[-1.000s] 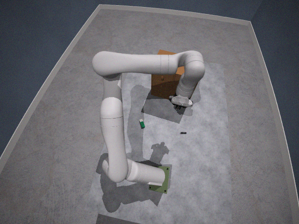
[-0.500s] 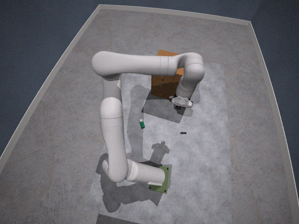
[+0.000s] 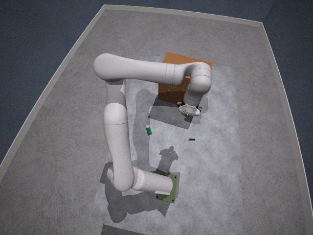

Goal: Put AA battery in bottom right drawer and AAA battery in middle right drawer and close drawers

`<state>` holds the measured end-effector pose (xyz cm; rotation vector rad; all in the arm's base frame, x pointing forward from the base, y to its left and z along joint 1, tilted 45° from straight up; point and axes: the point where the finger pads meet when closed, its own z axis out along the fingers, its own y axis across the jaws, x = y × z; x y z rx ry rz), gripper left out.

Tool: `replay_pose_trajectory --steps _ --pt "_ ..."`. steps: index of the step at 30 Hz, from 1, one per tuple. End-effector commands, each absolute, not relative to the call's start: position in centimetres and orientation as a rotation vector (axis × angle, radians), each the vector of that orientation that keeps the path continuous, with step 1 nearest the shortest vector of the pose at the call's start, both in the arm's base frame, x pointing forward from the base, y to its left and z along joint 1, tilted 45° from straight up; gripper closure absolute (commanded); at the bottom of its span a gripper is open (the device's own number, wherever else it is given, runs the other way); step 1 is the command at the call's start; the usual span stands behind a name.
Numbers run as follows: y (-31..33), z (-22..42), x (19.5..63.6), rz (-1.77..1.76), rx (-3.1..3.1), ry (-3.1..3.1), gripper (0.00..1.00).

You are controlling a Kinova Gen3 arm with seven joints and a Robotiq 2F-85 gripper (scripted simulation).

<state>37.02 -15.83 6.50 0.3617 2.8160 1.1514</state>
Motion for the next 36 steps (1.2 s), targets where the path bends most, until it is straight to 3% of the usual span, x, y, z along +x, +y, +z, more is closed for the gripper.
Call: replay_pose_trajectory --steps 1,36 --pt "-15.6 6.5 37.0 1.143 0.381 2.794 1.00" --pt "-13.4 3.4 40.1 0.943 0.542 2.445 1.00"
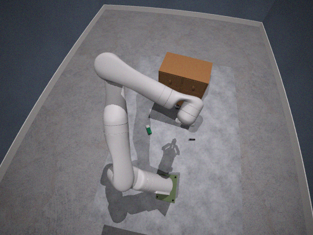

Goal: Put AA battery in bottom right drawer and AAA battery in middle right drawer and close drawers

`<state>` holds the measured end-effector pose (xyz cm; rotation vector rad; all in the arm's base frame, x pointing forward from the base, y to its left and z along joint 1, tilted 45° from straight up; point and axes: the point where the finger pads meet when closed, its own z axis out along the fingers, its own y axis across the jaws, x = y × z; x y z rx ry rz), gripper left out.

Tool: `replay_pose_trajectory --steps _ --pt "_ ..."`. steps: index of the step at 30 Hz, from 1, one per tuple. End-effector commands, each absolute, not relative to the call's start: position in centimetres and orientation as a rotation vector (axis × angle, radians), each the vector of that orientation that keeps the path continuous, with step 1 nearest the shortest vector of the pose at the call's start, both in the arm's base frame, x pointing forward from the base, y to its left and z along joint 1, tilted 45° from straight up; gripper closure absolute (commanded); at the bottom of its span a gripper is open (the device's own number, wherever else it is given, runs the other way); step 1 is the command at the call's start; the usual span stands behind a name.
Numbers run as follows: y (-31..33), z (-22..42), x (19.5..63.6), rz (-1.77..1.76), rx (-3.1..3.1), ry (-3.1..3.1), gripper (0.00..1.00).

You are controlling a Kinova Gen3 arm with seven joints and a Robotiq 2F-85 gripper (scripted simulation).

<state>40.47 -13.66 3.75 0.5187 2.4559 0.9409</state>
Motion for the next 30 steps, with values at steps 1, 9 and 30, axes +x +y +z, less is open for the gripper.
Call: replay_pose_trajectory --steps 1,9,30 --pt "-13.3 3.3 40.2 0.938 0.546 2.434 1.00" --pt "-12.9 2.8 40.8 0.901 0.571 2.370 1.00" --pt "-11.8 1.2 42.3 0.804 0.631 2.188 1.00"
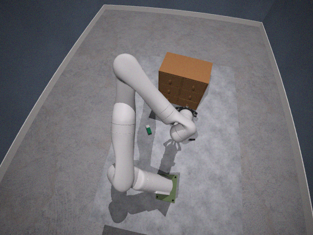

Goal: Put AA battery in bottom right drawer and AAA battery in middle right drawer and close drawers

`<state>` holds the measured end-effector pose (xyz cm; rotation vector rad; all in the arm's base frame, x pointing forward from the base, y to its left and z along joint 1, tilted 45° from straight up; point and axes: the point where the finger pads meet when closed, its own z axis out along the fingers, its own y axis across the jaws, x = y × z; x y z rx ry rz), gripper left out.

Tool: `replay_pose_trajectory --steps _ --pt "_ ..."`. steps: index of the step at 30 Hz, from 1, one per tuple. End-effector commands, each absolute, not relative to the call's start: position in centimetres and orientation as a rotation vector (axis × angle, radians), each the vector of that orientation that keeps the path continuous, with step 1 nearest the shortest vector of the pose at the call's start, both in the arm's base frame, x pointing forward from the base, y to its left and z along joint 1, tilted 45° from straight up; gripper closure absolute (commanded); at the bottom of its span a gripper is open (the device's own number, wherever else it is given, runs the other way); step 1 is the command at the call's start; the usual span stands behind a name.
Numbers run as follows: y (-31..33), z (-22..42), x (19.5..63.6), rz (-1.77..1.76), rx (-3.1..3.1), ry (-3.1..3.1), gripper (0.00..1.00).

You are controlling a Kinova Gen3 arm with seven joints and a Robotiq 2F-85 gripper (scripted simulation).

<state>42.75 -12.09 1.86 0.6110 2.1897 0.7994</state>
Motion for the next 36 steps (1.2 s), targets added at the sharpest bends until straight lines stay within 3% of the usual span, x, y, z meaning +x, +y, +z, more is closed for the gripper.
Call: replay_pose_trajectory --steps 1,36 --pt "-11.7 1.2 42.4 0.800 0.633 2.179 1.00" --pt "-10.7 -0.2 43.8 0.715 0.678 2.017 1.00"
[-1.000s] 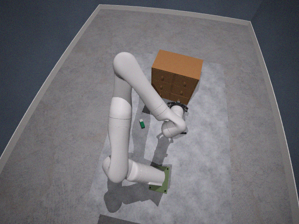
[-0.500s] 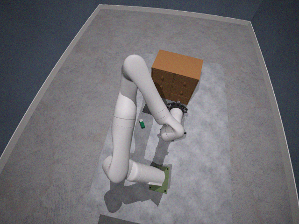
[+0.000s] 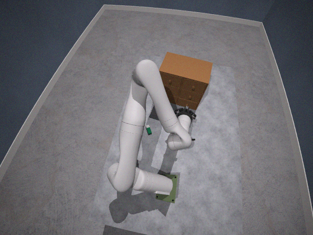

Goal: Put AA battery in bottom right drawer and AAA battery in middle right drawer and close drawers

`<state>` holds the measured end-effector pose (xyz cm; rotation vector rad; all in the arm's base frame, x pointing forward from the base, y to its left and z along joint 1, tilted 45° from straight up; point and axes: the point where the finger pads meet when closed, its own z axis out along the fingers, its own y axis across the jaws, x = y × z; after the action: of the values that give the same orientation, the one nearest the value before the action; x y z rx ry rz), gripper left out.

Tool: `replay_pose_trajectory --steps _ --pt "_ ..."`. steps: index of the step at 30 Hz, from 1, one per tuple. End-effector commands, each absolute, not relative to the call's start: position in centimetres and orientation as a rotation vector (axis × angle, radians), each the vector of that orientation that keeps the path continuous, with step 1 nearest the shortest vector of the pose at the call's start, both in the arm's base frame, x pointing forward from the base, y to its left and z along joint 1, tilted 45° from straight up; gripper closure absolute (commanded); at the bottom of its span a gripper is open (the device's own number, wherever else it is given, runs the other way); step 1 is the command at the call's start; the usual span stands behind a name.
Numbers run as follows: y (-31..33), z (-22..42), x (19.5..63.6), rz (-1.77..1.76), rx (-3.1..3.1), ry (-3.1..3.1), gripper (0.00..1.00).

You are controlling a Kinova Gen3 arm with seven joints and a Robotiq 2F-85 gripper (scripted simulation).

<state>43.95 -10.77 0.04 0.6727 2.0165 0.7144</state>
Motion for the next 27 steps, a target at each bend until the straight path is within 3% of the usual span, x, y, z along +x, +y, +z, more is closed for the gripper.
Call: replay_pose_trajectory --steps 1,17,18,27 --pt "-10.71 -0.20 43.83 0.714 0.679 2.015 1.00" --pt "-10.68 -0.27 43.88 0.709 0.681 2.008 1.00" --pt "-10.68 -0.27 43.88 0.709 0.681 2.008 0.67" --pt "-10.68 -0.27 43.88 0.709 0.681 2.008 0.67"
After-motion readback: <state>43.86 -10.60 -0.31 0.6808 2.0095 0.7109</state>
